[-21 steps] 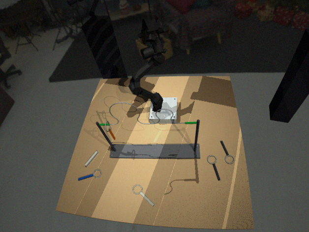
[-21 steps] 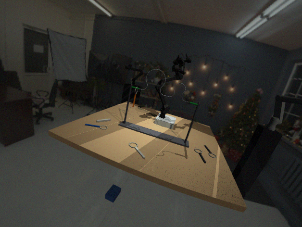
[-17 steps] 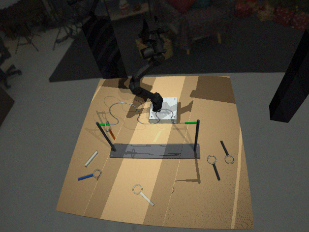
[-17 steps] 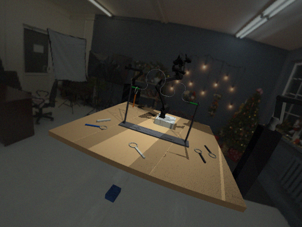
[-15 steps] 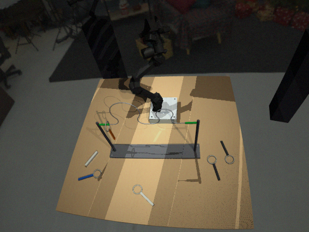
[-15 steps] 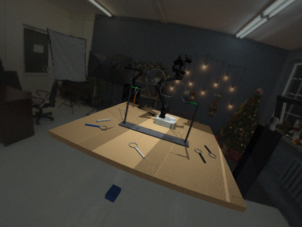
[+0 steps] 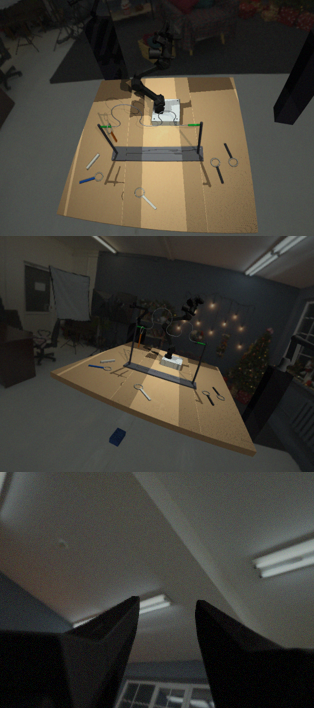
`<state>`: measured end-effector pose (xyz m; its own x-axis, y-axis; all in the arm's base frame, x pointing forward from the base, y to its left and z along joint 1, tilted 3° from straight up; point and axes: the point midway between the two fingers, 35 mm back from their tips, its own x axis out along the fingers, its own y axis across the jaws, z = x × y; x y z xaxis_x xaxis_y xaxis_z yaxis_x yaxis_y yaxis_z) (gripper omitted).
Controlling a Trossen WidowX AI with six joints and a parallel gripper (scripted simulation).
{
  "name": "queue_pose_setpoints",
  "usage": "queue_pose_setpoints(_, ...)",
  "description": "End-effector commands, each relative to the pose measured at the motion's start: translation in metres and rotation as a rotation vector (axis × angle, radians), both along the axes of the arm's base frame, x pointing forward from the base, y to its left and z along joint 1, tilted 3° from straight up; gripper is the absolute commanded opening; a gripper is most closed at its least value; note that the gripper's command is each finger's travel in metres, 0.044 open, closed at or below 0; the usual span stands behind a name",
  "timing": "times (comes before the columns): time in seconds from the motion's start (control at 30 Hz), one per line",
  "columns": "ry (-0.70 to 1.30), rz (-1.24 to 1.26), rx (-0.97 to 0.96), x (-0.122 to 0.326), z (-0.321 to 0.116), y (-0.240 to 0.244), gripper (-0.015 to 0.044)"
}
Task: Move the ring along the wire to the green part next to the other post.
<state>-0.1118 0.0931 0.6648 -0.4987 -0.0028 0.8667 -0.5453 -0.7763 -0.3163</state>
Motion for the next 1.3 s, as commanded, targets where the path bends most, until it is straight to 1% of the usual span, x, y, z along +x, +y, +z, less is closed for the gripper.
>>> queue_pose_setpoints(0.0, -0.008, -0.165, -0.026, 0.010, -0.004, 0.024, 0.0160)
queue_pose_setpoints(0.3, -0.030, -0.527, -0.070, 0.045, -0.013, 0.068, 0.0160)
queue_pose_setpoints(0.67, -0.058, -0.969, -0.136, 0.108, -0.027, 0.104, 0.0160)
queue_pose_setpoints(0.97, -0.080, -1.327, -0.203, 0.171, -0.040, 0.114, 0.0160)
queue_pose_setpoints(1.27, -0.101, -1.679, -0.286, 0.237, -0.056, 0.103, 0.0160)
